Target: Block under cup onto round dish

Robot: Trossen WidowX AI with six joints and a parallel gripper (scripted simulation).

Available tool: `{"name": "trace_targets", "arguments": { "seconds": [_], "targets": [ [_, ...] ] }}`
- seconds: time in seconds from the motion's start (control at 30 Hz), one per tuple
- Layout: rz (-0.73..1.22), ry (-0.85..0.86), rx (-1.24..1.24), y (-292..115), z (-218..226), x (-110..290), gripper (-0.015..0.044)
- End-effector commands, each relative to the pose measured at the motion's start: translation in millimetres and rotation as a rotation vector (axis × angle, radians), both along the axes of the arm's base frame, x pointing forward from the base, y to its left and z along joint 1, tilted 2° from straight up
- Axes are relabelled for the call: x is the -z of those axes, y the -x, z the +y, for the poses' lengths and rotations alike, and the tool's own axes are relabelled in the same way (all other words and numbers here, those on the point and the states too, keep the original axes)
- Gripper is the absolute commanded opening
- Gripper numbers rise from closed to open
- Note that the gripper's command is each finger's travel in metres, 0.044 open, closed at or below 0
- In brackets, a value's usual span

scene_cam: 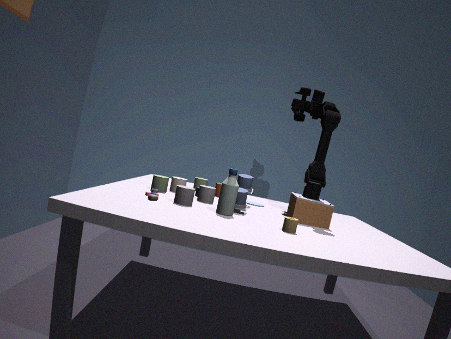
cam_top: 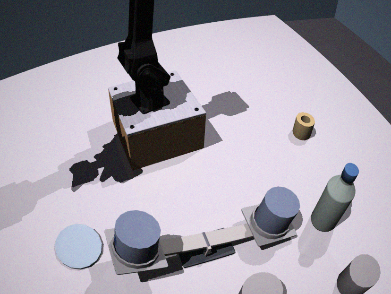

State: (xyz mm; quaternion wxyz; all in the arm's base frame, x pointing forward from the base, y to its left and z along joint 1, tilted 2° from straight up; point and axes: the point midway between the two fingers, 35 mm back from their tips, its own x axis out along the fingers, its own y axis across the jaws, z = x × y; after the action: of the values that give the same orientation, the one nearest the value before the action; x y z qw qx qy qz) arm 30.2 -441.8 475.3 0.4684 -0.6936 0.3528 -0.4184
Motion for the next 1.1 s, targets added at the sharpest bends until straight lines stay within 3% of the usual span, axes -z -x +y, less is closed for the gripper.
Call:
{"name": "trace_targets", "arguments": {
  "seconds": [0.0,0.53,1.07],
  "targets": [
    [-0.094,-0.094,-0.067,-30.4,13.0,10.6,0.044],
    [-0.383,-0.502,-0.291,-133.7,80.8,63.5,0.044],
    [-0.576,-0.994,-0.406,-202.3,187.4,136.1,0.044]
  ]
}}
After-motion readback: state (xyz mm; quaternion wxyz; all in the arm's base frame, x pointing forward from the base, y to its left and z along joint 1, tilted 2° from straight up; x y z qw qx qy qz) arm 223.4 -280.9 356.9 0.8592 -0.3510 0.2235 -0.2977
